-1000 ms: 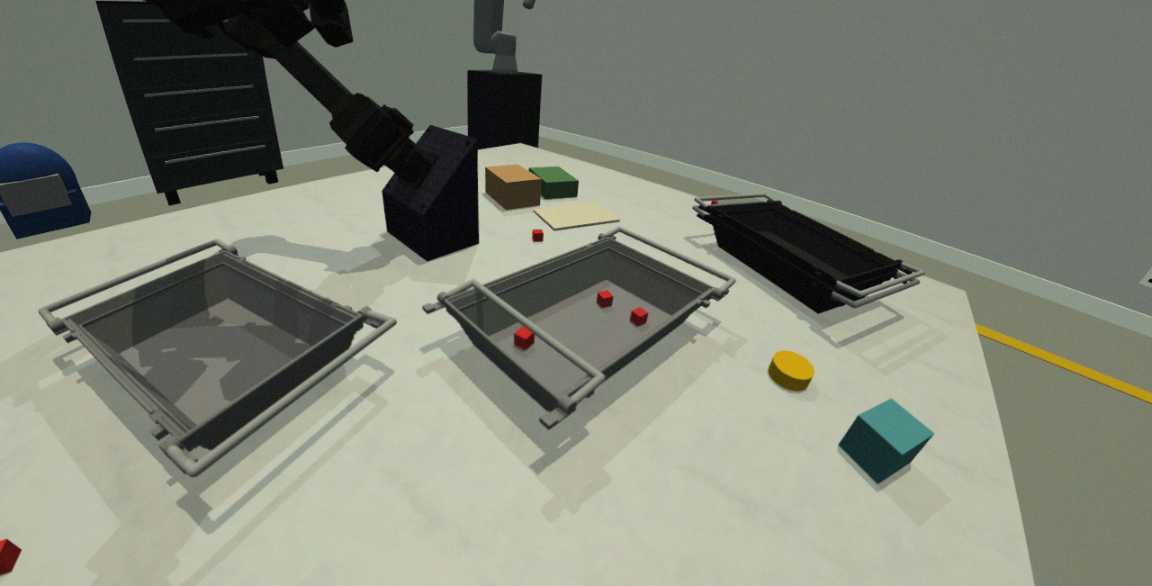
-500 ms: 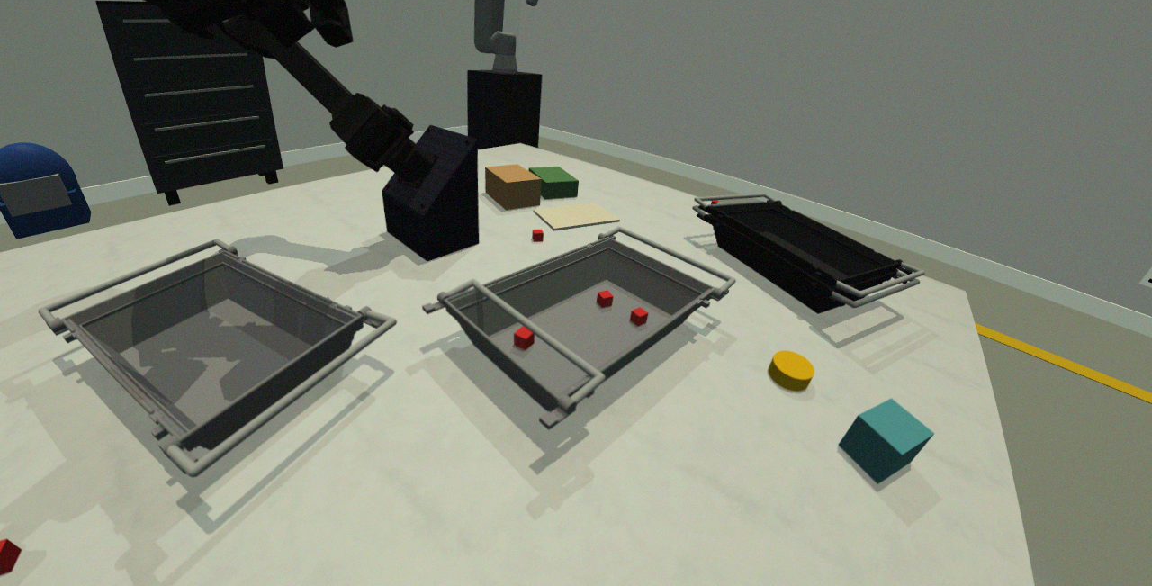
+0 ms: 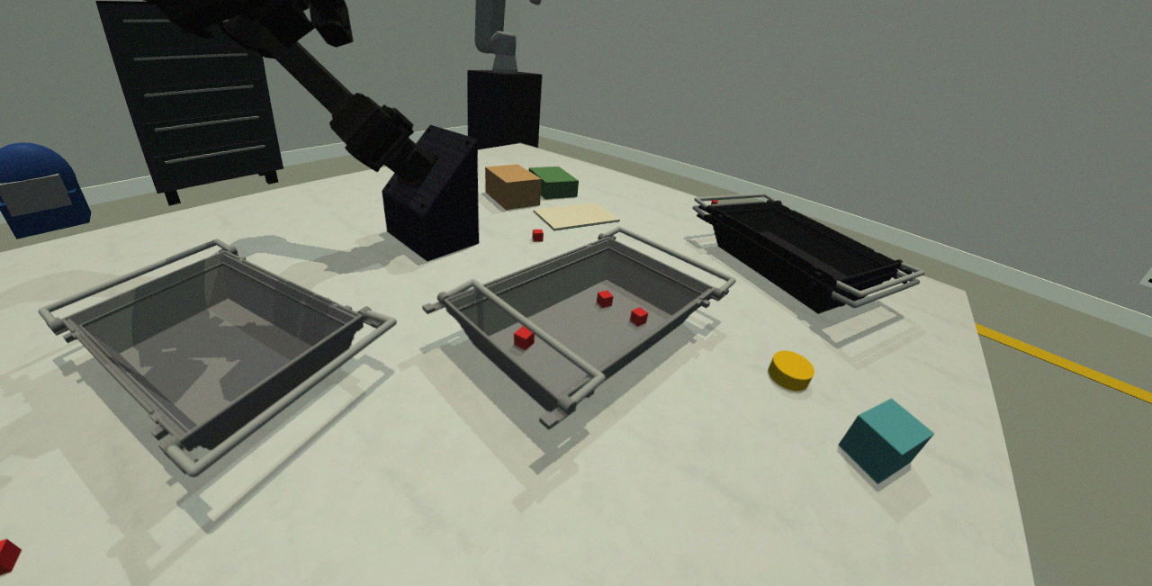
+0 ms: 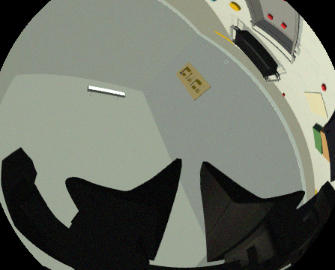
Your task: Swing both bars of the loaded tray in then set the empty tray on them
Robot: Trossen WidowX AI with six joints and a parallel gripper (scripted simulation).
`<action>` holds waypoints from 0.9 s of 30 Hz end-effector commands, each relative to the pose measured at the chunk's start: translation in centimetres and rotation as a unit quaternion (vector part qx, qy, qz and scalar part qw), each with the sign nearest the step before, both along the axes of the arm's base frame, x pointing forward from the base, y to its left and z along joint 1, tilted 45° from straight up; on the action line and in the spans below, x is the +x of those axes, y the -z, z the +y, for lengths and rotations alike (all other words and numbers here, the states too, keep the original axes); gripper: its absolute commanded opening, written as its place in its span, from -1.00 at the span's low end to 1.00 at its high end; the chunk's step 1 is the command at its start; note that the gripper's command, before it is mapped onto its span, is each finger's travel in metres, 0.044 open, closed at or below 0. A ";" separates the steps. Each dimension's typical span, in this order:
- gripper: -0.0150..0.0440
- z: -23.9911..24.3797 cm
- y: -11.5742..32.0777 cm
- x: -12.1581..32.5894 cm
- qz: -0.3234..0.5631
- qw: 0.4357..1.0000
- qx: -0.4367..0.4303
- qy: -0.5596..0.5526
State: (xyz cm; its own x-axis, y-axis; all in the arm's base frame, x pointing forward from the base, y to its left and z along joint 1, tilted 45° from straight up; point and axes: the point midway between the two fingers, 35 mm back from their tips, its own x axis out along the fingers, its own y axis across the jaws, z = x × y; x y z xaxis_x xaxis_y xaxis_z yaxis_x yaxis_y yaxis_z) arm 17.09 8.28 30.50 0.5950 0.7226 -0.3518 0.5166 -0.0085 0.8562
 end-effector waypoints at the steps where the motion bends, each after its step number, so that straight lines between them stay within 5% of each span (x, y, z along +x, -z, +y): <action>1: -0.22 0.0 0.0 0.0 0.000 1.000 0.000 0.000; 11: -0.22 -2.1 3.9 8.1 0.117 0.985 -0.126 0.000; 27: -0.22 -1.4 19.4 19.2 0.269 0.857 -0.425 -0.110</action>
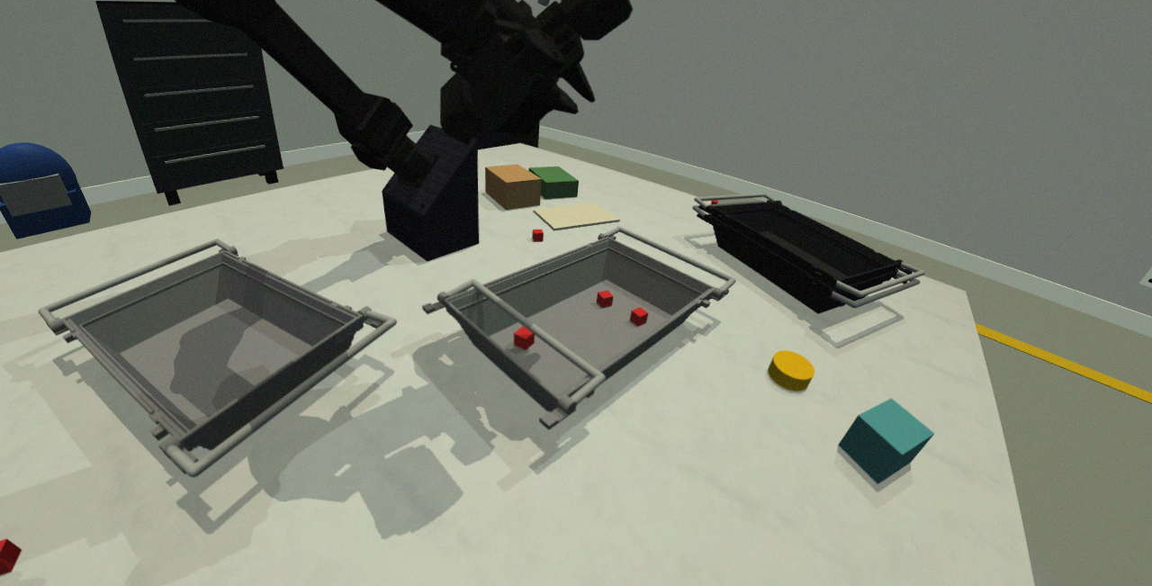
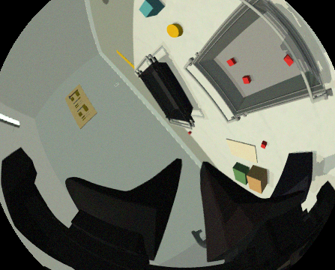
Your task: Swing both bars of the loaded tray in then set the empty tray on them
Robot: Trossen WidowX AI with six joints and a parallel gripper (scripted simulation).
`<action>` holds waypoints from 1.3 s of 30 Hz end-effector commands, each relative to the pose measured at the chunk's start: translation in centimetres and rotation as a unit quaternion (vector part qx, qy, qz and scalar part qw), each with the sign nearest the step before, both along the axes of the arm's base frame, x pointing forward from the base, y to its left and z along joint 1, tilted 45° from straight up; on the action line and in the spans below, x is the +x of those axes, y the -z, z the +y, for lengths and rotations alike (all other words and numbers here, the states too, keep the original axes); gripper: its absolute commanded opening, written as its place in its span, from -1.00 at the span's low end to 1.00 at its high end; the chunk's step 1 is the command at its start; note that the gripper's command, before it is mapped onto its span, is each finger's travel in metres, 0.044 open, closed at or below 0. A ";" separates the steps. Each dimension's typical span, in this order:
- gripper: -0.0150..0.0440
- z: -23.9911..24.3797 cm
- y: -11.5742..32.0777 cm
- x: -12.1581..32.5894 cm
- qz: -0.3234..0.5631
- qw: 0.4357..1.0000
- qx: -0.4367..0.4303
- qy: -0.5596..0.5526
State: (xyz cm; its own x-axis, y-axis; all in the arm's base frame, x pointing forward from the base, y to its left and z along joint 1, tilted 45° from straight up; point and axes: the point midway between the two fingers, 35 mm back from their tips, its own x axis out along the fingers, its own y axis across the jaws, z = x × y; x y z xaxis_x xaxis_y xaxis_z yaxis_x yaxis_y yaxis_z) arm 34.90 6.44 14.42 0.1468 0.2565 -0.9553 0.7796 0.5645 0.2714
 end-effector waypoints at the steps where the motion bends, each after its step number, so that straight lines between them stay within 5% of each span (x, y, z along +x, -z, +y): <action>1: -0.22 0.6 4.4 1.9 0.046 0.994 -0.085 -0.051; 10: -0.22 2.4 14.8 4.7 0.127 0.933 -0.281 -0.185; 19: -0.22 4.3 25.2 4.7 0.177 0.802 -0.460 -0.338; 39: -0.22 1.4 29.1 4.5 0.179 0.790 -0.473 -0.346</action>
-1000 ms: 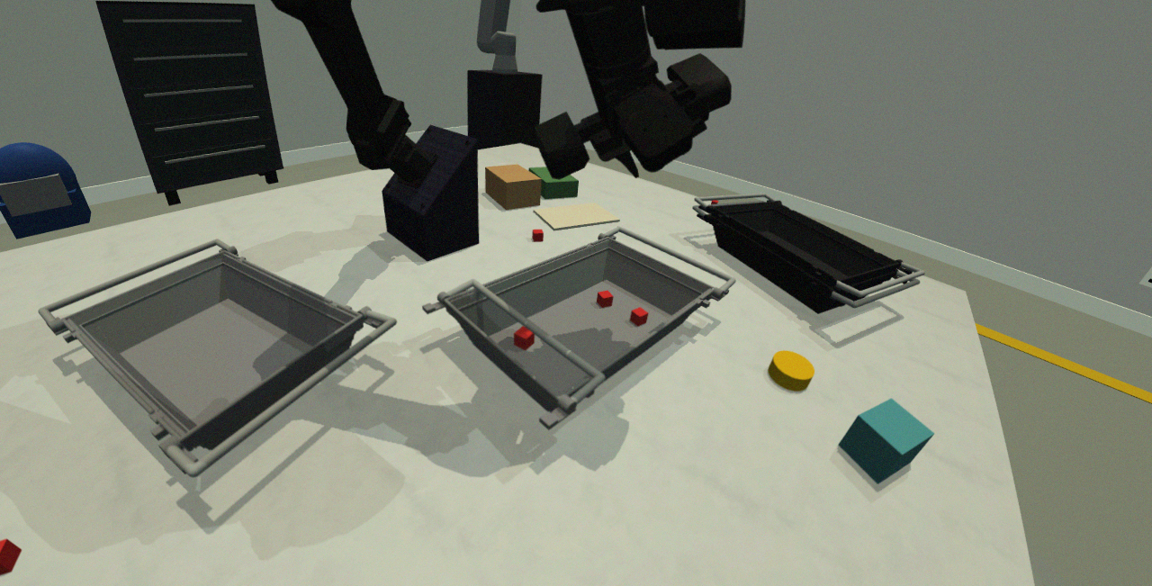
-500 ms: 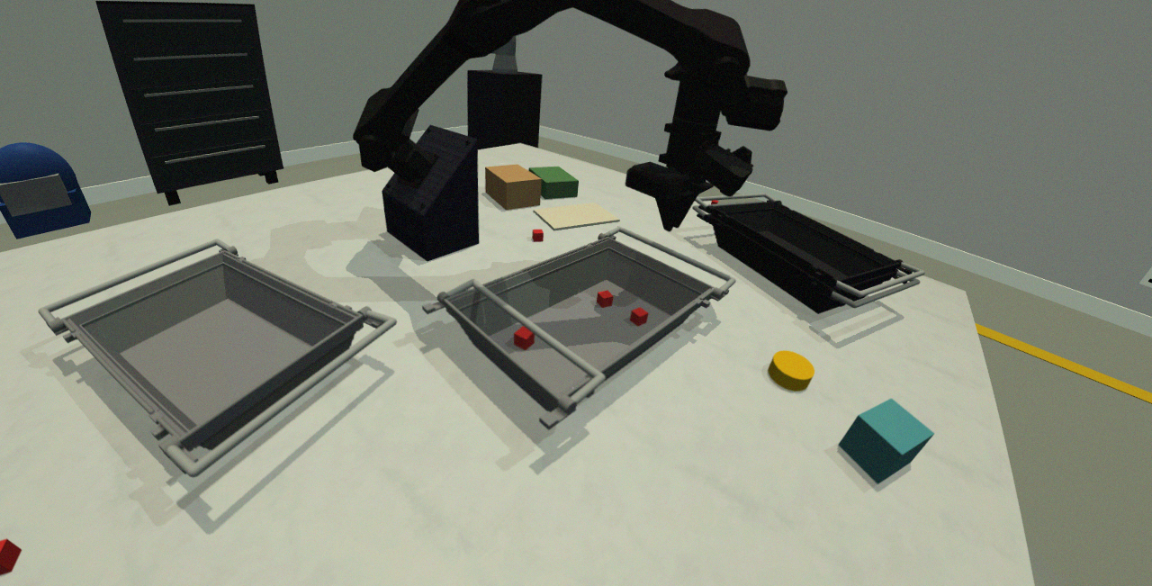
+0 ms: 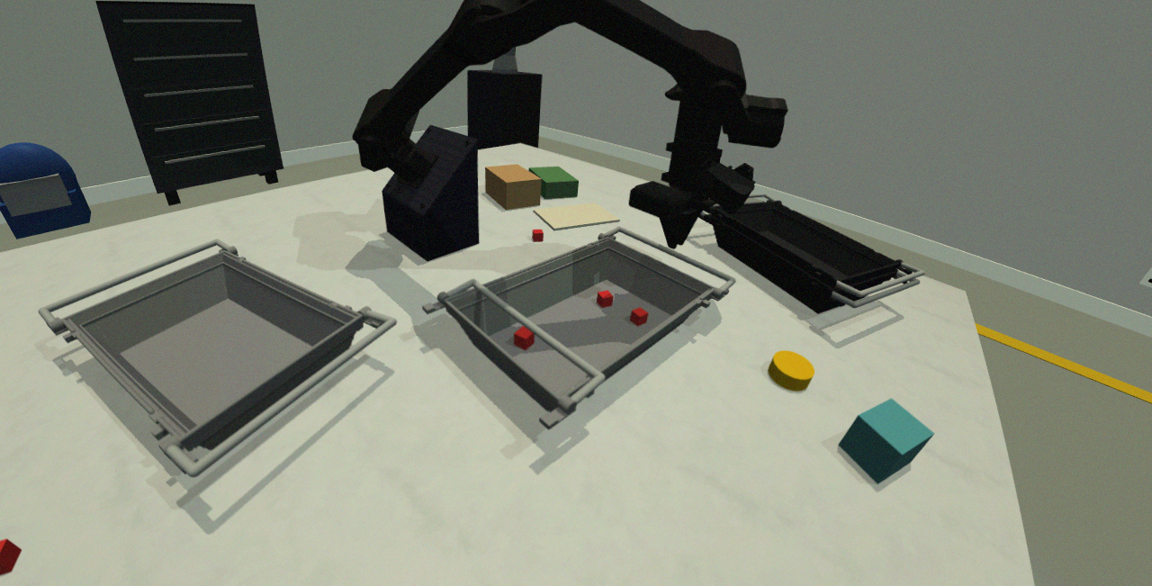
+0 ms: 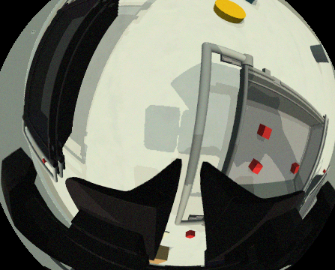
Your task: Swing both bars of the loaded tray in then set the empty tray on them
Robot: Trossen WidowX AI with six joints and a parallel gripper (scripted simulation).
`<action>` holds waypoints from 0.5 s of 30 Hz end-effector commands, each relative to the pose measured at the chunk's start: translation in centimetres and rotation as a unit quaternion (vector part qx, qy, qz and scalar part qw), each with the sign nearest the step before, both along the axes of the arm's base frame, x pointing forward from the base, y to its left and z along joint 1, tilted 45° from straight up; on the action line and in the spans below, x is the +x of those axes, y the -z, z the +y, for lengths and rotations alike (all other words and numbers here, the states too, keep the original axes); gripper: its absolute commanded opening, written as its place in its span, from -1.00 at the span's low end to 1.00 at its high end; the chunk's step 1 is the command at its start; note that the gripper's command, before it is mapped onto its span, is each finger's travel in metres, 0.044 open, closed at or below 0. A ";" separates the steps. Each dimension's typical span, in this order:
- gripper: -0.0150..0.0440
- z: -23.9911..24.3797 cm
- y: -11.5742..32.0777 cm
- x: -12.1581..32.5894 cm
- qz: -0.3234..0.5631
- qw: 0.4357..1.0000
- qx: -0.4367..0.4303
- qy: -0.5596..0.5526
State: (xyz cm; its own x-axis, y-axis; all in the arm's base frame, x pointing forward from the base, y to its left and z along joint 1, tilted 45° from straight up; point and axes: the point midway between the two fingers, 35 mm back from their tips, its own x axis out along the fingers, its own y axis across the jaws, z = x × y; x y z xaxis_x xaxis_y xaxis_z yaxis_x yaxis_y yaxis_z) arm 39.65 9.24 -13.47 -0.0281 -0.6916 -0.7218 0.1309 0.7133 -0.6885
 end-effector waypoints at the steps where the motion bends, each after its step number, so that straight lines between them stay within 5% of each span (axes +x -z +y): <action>1: -0.22 -1.8 1.5 -0.3 0.006 1.000 -0.004 0.002; 15: -0.22 -1.9 -0.1 -0.5 0.006 1.000 -0.005 0.002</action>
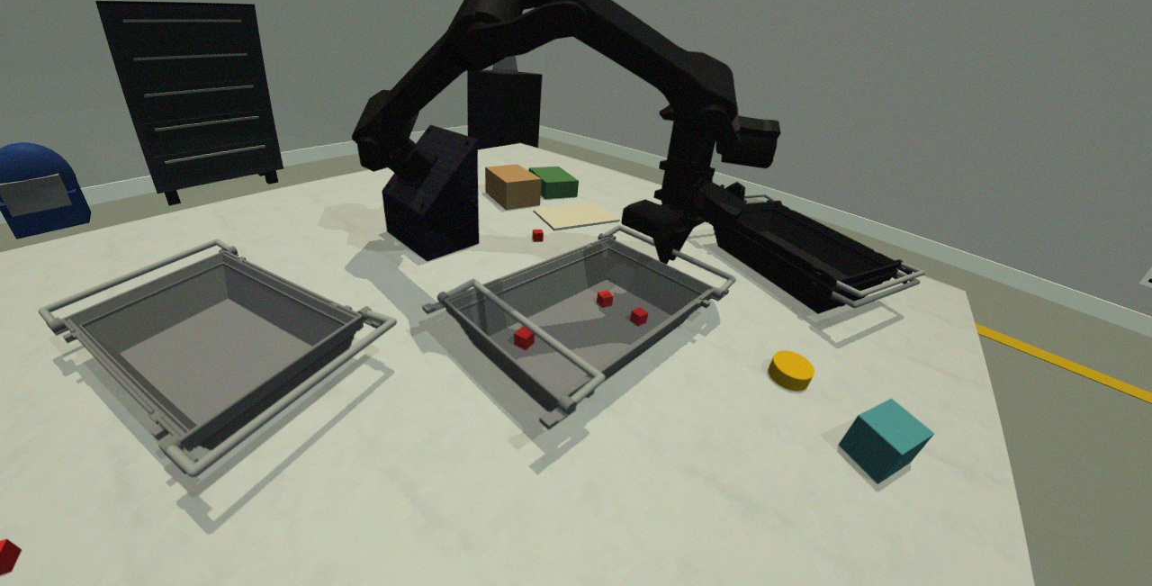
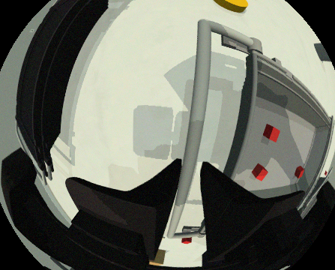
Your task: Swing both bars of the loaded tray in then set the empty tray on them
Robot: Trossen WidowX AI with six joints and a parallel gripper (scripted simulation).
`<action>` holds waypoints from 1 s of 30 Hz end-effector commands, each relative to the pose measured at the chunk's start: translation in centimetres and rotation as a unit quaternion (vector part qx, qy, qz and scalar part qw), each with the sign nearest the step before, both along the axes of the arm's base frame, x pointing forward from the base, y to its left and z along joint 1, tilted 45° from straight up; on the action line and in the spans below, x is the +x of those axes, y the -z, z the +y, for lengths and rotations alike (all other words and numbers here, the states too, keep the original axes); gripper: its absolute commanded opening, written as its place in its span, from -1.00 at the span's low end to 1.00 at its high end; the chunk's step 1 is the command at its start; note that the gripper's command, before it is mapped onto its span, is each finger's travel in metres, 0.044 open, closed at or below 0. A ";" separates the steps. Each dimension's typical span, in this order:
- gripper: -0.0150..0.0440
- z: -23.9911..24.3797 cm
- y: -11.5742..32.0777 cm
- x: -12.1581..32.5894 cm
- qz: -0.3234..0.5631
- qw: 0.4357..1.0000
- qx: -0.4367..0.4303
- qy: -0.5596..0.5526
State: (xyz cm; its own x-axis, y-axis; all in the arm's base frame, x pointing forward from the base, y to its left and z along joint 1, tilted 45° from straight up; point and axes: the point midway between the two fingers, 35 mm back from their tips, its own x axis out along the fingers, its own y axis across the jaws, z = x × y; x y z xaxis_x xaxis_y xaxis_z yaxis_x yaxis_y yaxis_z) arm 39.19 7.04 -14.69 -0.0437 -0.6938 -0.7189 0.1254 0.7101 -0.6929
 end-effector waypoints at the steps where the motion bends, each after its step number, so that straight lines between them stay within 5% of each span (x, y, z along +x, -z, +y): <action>1: -0.22 0.3 -1.6 0.0 -0.001 1.000 -0.003 -0.001; 21: -0.22 -4.7 -5.1 -0.8 0.000 1.000 -0.005 -0.001; 30: -0.22 -2.1 -7.2 -0.6 0.000 1.000 -0.004 -0.001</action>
